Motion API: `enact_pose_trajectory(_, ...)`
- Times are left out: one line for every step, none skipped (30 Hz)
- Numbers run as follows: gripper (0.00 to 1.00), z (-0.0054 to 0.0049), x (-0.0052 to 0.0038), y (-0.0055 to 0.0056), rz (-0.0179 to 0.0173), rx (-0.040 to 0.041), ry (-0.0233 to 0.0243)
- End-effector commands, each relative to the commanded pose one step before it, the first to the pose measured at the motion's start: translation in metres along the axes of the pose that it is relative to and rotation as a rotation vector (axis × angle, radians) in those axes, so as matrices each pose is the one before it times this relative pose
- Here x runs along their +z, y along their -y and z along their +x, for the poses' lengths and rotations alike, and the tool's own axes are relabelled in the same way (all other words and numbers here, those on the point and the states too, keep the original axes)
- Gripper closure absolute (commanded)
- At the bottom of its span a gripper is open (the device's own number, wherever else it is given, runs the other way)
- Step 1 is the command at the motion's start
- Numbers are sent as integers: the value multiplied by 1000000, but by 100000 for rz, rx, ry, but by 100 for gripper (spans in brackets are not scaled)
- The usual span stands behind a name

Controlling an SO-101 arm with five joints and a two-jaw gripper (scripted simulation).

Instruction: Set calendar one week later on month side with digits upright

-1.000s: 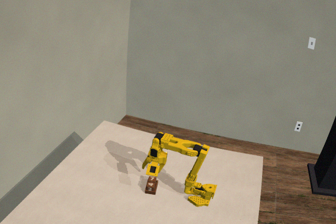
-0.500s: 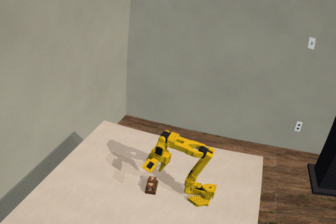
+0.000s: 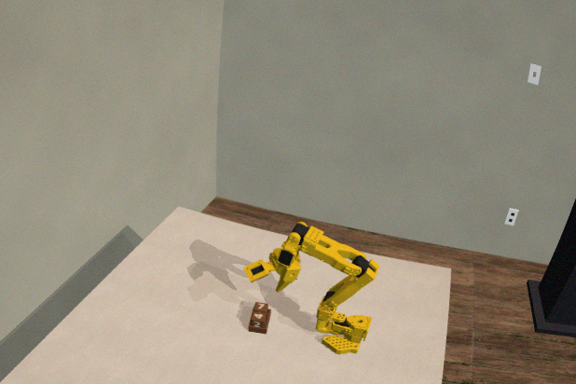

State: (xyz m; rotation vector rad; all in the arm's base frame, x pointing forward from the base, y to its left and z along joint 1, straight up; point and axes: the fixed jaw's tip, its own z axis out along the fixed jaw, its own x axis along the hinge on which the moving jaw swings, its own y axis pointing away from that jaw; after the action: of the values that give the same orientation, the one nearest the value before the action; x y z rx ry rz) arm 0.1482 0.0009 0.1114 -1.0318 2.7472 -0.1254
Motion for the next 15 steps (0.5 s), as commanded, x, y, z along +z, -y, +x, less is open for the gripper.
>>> enact_pose_trajectory(64, -87, -8289, 1299, 4579, 14982, 5402)
enact_pose_trajectory(64, 0, 0, 0, 0, 0, 0)
enact_pose_trajectory(64, 290, -946, -364, 473, 4025, 685)
enact_pose_trajectory(64, 295, -911, -327, 432, 3926, 687)
enact_pose_trajectory(64, 295, -872, -297, 395, 3810, 681)
enact_pose_trajectory(64, 299, -826, -268, 358, 3692, 673)
enact_pose_trajectory(64, 293, -797, -234, 323, 3558, 663)
enact_pose_trajectory(64, 287, -749, -202, 287, 3420, 643)
enact_pose_trajectory(64, 281, -708, -178, 255, 3274, 627)
enact_pose_trajectory(64, 274, -667, -155, 221, 3117, 604)
enact_pose_trajectory(64, 235, -621, -121, 199, 2955, 596)
enact_pose_trajectory(64, 115, -587, -69, 193, 2789, 637)
enact_pose_trajectory(64, 100, -537, -57, 167, 2614, 602)
enact_pose_trajectory(64, 98, -501, -44, 137, 2442, 566)
enact_pose_trajectory(64, 92, -464, -27, 120, 2262, 528)
